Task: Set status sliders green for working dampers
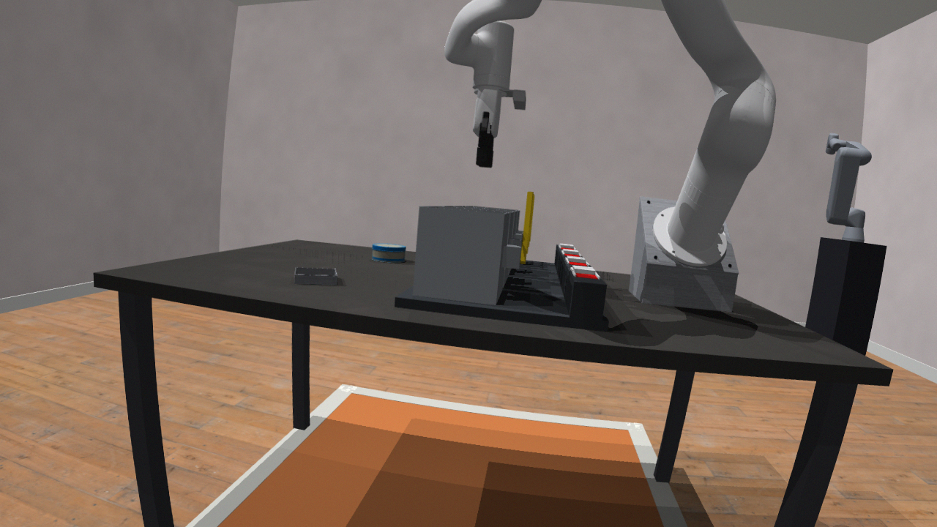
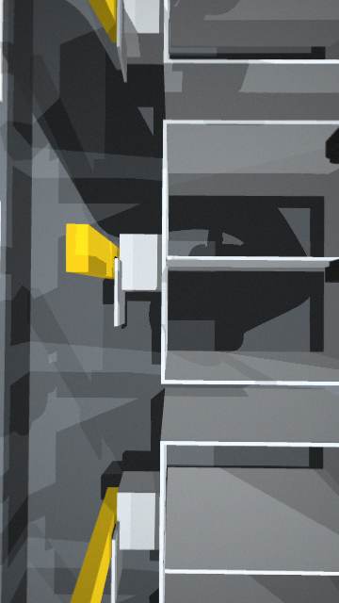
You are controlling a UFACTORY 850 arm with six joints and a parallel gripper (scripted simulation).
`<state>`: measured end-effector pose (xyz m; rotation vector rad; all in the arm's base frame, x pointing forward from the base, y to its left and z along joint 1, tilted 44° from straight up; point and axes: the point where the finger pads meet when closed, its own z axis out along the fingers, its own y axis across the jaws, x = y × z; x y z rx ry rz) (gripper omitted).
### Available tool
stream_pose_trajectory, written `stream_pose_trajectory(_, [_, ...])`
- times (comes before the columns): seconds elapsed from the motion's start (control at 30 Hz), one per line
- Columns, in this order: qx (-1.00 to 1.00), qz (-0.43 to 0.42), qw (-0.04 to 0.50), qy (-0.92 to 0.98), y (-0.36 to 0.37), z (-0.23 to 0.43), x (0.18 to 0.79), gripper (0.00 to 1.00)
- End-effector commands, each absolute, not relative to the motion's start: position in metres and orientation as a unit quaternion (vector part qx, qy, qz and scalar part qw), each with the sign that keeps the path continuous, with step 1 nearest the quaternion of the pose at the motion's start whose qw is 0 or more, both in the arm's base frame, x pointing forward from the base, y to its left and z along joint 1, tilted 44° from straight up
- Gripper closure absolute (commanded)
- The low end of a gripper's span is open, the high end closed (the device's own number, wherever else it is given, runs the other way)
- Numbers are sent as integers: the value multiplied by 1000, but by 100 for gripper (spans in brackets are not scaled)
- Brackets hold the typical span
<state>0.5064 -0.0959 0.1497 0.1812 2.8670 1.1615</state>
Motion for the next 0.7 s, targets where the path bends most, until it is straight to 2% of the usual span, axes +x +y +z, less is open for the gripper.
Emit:
stream_pose_trajectory(0.0, [59,374,22,925,-97,150,507,61])
stream_pose_trajectory(0.47, [59,374,22,925,-95,152,508,61])
stream_pose_trajectory(0.67, [59,372,22,926,-54,195,520,61])
